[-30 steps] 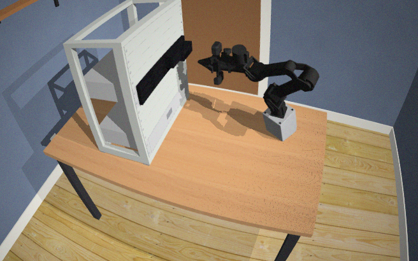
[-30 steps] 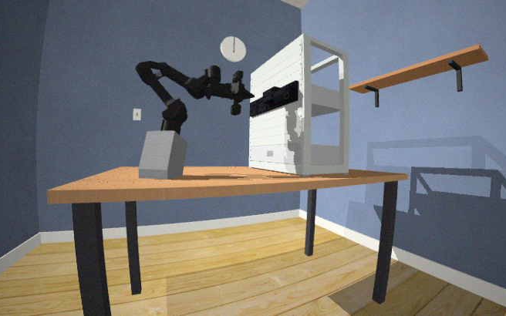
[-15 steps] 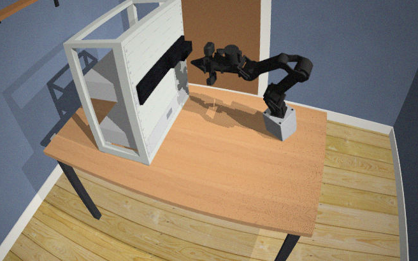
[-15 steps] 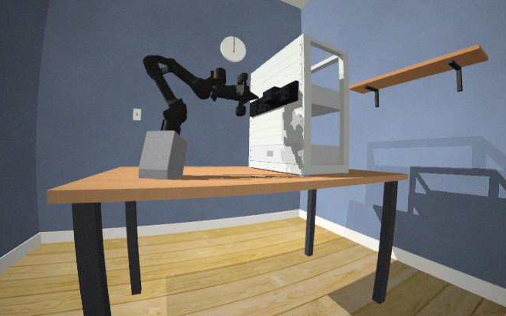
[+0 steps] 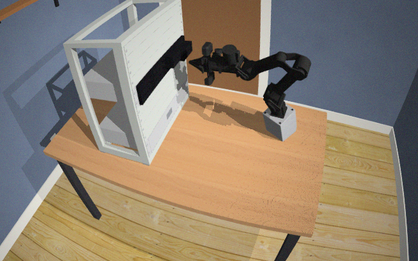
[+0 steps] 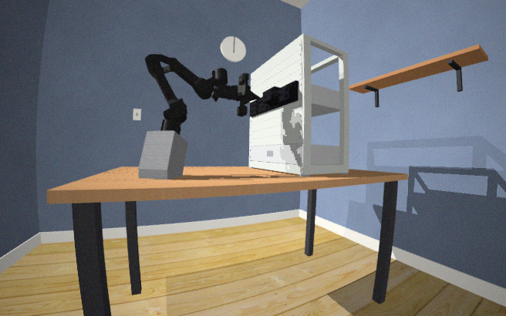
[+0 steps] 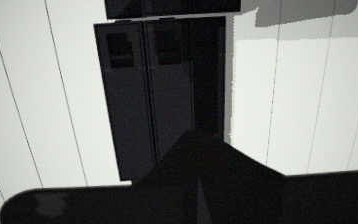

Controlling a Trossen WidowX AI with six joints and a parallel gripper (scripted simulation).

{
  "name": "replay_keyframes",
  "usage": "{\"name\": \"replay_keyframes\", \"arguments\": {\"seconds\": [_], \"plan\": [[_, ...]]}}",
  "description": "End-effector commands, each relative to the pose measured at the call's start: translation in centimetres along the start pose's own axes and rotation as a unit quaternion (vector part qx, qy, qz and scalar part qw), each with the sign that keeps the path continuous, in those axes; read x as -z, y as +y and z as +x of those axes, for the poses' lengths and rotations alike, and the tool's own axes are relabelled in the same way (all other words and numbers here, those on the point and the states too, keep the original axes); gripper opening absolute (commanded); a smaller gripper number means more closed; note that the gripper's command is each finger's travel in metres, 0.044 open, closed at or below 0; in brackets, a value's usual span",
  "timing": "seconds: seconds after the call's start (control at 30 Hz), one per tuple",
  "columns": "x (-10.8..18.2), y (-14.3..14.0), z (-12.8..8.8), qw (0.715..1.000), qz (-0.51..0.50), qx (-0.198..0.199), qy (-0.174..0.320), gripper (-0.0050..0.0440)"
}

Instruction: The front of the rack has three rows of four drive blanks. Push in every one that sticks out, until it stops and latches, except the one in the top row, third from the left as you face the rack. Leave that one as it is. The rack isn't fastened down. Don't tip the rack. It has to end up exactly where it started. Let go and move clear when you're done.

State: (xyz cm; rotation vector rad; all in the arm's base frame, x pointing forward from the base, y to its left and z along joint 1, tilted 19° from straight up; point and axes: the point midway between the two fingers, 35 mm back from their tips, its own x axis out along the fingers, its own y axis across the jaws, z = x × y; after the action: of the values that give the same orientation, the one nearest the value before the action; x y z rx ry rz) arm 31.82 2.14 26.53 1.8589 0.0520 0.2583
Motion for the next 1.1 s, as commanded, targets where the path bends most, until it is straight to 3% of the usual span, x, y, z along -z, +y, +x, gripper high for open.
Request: {"name": "replay_keyframes", "arguments": {"seconds": [0.0, 0.4, 1.07], "plan": [[0.3, 1.0, 0.6, 1.000, -0.004, -0.012, 0.003, 0.0000], [0.3, 1.1, 3.9, 1.000, -0.004, -0.012, 0.003, 0.0000], [0.4, 1.4, 4.0, 1.000, -0.004, -0.012, 0.003, 0.0000]]}}
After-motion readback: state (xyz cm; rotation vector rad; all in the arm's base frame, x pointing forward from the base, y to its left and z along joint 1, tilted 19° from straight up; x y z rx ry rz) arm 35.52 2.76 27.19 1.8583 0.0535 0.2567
